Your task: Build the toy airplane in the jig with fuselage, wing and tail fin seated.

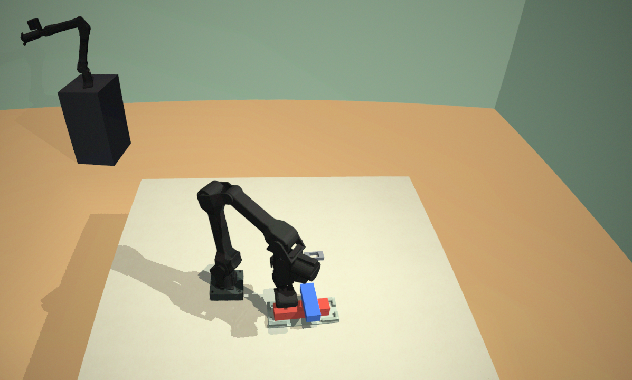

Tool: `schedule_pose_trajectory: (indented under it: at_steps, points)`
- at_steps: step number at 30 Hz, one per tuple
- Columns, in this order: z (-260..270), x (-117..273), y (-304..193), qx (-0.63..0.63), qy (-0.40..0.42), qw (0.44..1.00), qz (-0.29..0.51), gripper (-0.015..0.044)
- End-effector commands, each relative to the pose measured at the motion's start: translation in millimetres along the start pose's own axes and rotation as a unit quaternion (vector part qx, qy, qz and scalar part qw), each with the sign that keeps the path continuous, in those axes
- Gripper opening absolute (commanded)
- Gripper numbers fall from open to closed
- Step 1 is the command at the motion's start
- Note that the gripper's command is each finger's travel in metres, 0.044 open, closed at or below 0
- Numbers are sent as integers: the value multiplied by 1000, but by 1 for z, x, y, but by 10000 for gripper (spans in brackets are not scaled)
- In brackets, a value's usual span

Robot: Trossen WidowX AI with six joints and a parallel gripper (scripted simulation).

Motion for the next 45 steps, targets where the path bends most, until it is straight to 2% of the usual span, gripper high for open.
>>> schedule_pose_trajectory:
  at_steps: [1,26,33,38,40,43,45]
  points:
    - [0,-1,0,2,0,1000,1,65]
    - [0,-40,-1,2,0,1000,1,65]
    - [0,-41,-1,2,0,1000,1,65]
    - [-1,-39,0,2,-2,1000,-1,31]
    - [-1,-39,0,2,-2,1000,-1,0]
    - [-1,-39,0,2,-2,1000,-1,0]
    - [-1,-39,0,2,-2,1000,-1,53]
Point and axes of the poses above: the point midway between the two fingers, 35 mm back from their tips, its own x axis back along the fingers, its own z axis across the jaws, y = z × x, the point moved 8 cm from there along x, back along the fingers, and after that the axes turned 10 degrees about x, right-handed, at the moved point
